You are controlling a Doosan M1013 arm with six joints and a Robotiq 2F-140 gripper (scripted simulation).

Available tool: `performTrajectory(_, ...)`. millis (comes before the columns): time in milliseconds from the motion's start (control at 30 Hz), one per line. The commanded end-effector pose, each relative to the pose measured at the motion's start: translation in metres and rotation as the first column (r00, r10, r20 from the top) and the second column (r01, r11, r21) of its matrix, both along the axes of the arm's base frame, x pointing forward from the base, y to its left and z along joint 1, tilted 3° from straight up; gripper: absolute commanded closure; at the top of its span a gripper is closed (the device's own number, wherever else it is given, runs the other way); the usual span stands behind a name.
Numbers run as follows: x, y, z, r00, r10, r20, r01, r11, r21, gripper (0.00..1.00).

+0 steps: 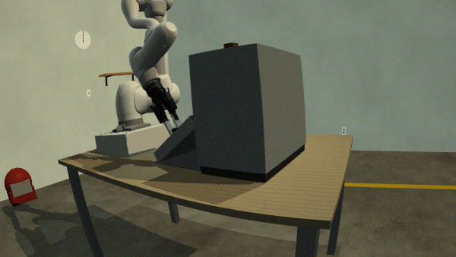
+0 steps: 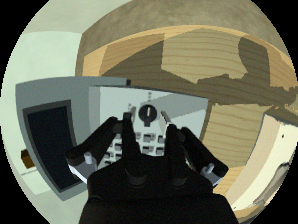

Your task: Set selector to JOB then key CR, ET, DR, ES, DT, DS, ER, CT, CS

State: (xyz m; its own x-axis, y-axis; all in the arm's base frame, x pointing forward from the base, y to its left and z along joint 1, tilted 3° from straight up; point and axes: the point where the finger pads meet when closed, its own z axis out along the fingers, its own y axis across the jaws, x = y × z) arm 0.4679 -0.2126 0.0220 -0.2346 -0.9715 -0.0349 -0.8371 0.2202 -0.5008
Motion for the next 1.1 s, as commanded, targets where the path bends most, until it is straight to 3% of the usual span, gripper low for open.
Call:
performTrajectory(0, -0.001, 0.000, 0.002, 1.000, 0.000, 0.000, 0.000, 1.000, 0.000, 0.67)
performTrajectory(667, -0.022, 0.004, 0.038, 1.000, 0.000, 0.000, 0.000, 1.000, 0.000, 0.67)
performTrajectory(1000, -0.024, 0.005, 0.043, 1.000, 0.000, 0.000, 0.000, 1.000, 0.000, 0.67)
performTrajectory(1033, -0.024, 0.005, 0.043, 1.000, 0.000, 0.000, 0.000, 1.000, 0.000, 1.00)
performTrajectory(1067, -0.024, 0.005, 0.043, 1.000, 0.000, 0.000, 0.000, 1.000, 0.000, 1.00)
